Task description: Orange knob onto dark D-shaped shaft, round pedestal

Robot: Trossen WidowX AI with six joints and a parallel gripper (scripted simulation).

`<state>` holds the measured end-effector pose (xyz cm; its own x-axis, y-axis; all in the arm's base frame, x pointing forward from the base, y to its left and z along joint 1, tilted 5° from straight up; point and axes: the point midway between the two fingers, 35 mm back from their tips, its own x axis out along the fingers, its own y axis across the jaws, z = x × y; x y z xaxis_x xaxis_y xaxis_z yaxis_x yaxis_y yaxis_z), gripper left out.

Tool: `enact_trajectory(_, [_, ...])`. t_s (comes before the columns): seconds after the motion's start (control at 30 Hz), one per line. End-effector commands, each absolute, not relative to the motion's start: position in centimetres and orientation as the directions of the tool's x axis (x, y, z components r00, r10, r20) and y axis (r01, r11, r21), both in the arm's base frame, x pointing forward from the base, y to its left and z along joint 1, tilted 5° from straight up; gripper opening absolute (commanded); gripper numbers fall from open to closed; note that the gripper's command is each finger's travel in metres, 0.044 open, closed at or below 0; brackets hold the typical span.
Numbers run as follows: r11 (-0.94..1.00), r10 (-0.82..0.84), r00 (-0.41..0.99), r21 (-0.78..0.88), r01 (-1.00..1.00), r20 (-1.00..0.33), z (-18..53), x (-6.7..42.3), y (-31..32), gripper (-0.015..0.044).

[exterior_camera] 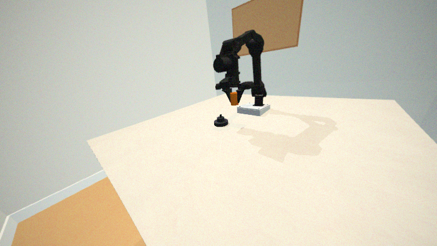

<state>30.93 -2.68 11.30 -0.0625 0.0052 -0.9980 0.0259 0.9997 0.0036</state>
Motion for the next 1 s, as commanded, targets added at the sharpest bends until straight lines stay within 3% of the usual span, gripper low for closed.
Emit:
enact_trajectory(0.0, [1.000,0.001,-0.057,0.000,0.021,-0.998,10.9,31.1,-3.8,0.0000])
enact_trajectory(0.97, [1.000,-0.007,-0.059,-0.008,0.022,-0.998,7.5,31.0,-12.4,0.0000])
